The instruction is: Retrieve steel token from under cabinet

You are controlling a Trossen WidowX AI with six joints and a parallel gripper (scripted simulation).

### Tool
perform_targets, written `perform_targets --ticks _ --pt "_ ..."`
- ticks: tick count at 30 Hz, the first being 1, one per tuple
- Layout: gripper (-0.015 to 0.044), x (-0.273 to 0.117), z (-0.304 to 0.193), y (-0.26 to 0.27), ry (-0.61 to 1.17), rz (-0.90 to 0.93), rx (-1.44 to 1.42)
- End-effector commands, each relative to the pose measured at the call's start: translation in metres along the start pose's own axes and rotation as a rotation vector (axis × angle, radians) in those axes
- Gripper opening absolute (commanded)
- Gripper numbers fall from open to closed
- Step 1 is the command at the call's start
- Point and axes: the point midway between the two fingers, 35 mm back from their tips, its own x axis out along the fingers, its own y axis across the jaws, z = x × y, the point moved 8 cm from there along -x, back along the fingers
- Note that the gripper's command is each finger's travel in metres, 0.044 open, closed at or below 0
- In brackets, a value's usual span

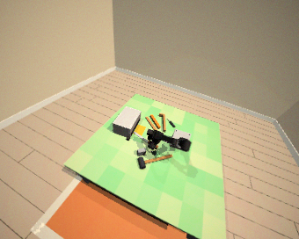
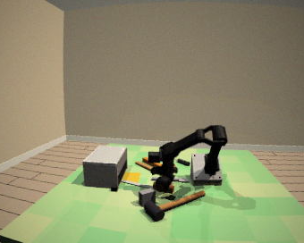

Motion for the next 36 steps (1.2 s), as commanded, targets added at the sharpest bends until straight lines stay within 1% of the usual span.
perform_targets --ticks 1,10,15,36 --pt "0.0000 0.0007 -0.0055 -0.0007 0.002 0.000 0.008" --pt "0.0000 0.0009 -0.0153 0.0006 0.003 0.001 0.008" --pt "0.0000 -0.0001 -0.0120 0.0015 0.001 0.000 0.008" --pt "0.0000 -0.0016 -0.0124 0.0013 0.002 0.000 0.177"
